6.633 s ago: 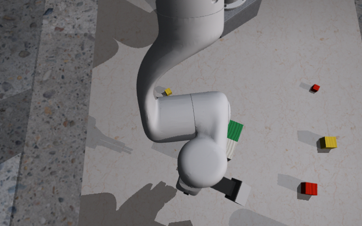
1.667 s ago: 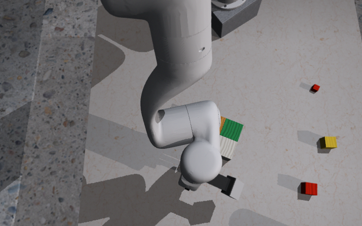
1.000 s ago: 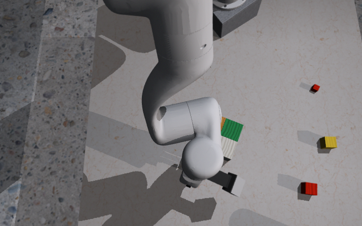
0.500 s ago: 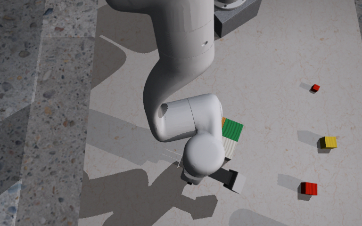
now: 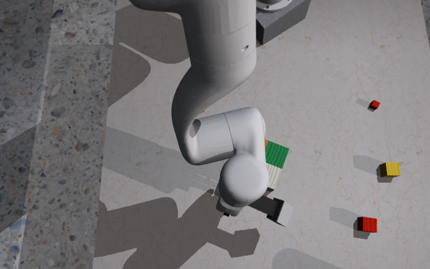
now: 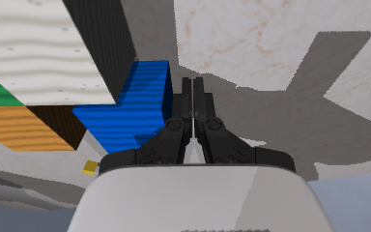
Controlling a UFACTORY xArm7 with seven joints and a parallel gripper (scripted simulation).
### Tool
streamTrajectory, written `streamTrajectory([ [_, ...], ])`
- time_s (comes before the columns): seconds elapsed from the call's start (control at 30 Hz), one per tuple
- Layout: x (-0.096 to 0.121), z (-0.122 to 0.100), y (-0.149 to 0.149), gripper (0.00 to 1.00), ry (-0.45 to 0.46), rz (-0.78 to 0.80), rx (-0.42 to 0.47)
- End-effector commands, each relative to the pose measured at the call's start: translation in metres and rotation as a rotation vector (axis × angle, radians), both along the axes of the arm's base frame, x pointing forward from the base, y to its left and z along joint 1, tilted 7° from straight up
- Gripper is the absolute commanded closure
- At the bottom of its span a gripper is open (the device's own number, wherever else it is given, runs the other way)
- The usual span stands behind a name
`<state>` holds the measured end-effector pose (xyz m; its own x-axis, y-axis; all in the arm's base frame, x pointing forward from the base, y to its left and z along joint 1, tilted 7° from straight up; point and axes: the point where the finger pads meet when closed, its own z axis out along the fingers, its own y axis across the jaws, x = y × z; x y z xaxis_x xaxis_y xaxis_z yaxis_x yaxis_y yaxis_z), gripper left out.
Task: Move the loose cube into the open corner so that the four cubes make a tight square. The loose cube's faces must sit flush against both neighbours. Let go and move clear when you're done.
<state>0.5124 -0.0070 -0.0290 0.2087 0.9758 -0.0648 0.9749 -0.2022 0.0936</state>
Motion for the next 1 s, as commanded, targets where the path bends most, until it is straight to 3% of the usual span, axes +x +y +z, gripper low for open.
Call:
streamTrajectory([
  [0.0,-0.001,0.001,0.001,1.0,-0.004,0.001,0.0],
  [0.97,-0.013,0.0,0.003,1.0,-0.004,0.001,0.0],
])
